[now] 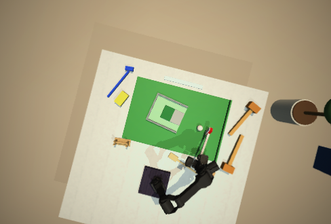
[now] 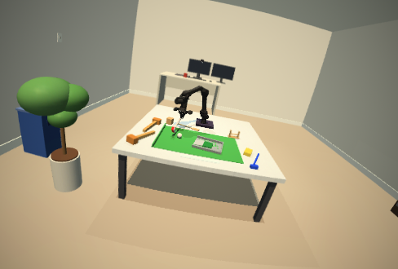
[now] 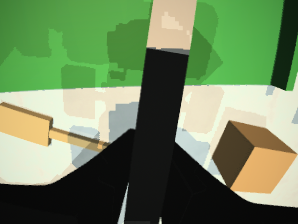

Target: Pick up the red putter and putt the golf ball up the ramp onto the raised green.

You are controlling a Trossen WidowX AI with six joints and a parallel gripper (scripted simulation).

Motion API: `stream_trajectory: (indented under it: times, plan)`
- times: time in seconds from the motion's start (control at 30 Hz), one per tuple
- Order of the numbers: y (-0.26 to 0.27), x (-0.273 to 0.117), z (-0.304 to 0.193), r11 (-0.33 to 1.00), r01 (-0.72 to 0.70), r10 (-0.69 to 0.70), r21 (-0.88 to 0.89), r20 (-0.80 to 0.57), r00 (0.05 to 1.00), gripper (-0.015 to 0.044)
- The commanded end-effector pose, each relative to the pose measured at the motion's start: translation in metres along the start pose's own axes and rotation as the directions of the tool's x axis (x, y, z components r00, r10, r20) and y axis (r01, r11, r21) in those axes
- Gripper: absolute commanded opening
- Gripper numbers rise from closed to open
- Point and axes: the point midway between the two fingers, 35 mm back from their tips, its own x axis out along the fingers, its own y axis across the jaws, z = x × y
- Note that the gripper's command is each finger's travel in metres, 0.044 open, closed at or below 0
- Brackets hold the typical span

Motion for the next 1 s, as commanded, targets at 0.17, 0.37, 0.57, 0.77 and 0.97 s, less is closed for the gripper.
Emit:
stream_trajectory:
  times: [0.17, 0.37, 0.57, 0.77, 0.97]
  plan:
    - [0.0, 0.015, -0.001, 1.0, 0.002, -0.002, 0.006, -0.002, 1.0, 0.0]
    - [0.0, 0.024, -0.001, 1.0, 0.002, -0.002, 0.006, -0.002, 1.0, 0.0]
    - [0.0, 0.025, -0.001, 1.0, -0.002, 0.002, 0.0, -0.002, 1.0, 0.0]
    - [0.0, 0.025, -0.001, 1.0, -0.002, 0.002, 0.0, -0.002, 1.0, 0.0]
    - [-0.013, 0.026, -0.001, 1.0, 0.001, -0.001, 0.003, -0.002, 1.0, 0.0]
